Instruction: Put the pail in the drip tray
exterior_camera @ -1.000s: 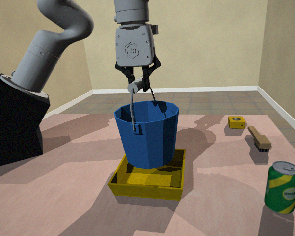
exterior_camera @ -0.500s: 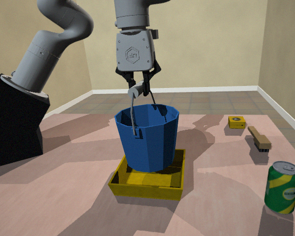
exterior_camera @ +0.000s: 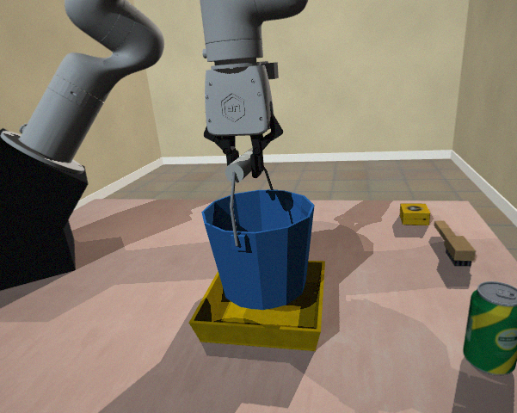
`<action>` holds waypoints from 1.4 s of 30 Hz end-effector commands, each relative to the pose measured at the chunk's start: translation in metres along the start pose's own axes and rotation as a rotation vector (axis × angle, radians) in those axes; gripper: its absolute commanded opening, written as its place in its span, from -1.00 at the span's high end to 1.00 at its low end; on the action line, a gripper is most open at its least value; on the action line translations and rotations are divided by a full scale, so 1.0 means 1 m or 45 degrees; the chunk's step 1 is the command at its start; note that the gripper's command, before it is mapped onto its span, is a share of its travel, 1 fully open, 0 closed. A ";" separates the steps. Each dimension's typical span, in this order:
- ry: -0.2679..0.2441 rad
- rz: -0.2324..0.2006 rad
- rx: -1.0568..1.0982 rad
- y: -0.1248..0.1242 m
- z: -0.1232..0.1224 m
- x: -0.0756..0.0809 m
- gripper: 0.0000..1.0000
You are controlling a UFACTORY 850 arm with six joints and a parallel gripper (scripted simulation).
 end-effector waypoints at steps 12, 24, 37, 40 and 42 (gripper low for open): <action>-0.001 -0.002 0.001 0.001 0.000 -0.016 1.00; -0.001 -0.002 0.001 0.001 -0.001 -0.028 1.00; -0.001 -0.002 0.001 0.001 -0.001 -0.039 1.00; -0.001 -0.002 0.001 0.001 -0.001 -0.042 1.00; -0.001 -0.002 0.001 0.001 -0.001 -0.043 1.00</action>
Point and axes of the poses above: the point where the finger pads meet when closed, its own x axis back along the fingers, its own y axis across the jaws, z = x × y, the point moved 5 cm from there along x, back along the fingers, and after that the axes turned 12 degrees about -x, right-handed, at the moved point
